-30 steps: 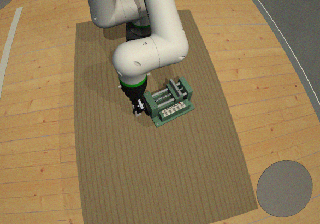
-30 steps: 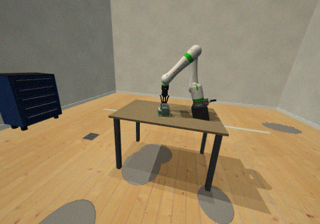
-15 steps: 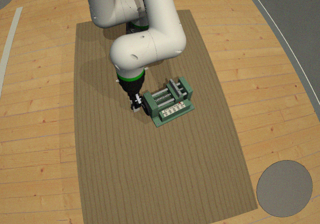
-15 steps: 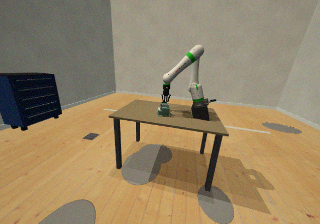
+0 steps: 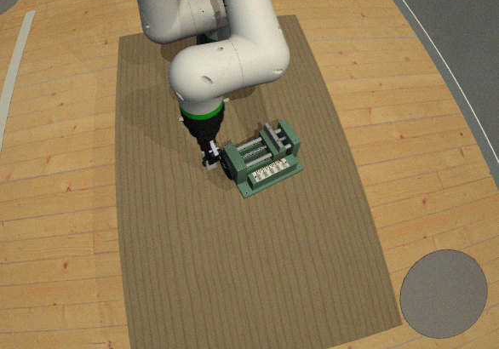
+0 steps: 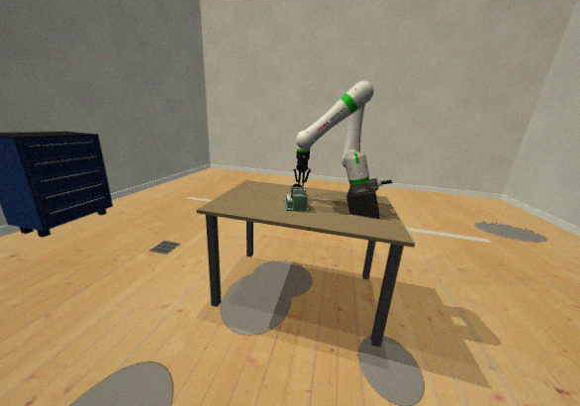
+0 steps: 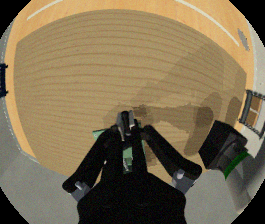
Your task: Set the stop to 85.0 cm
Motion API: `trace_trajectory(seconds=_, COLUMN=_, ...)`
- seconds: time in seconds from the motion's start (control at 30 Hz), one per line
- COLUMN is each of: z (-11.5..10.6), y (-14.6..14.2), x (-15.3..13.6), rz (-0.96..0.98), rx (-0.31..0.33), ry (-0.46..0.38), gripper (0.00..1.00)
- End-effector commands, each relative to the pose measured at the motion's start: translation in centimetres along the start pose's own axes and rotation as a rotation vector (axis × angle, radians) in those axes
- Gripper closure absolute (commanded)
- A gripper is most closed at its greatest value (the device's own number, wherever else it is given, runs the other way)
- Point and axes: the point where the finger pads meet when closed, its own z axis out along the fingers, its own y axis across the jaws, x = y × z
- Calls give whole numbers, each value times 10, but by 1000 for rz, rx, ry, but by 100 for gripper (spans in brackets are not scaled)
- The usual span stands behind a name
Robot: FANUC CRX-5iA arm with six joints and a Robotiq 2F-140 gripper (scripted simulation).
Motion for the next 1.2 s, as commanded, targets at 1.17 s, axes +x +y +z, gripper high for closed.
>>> trace_trajectory(seconds=1.17, z=-34, y=-19, x=0, rz=0, rx=0, ry=0, gripper=96)
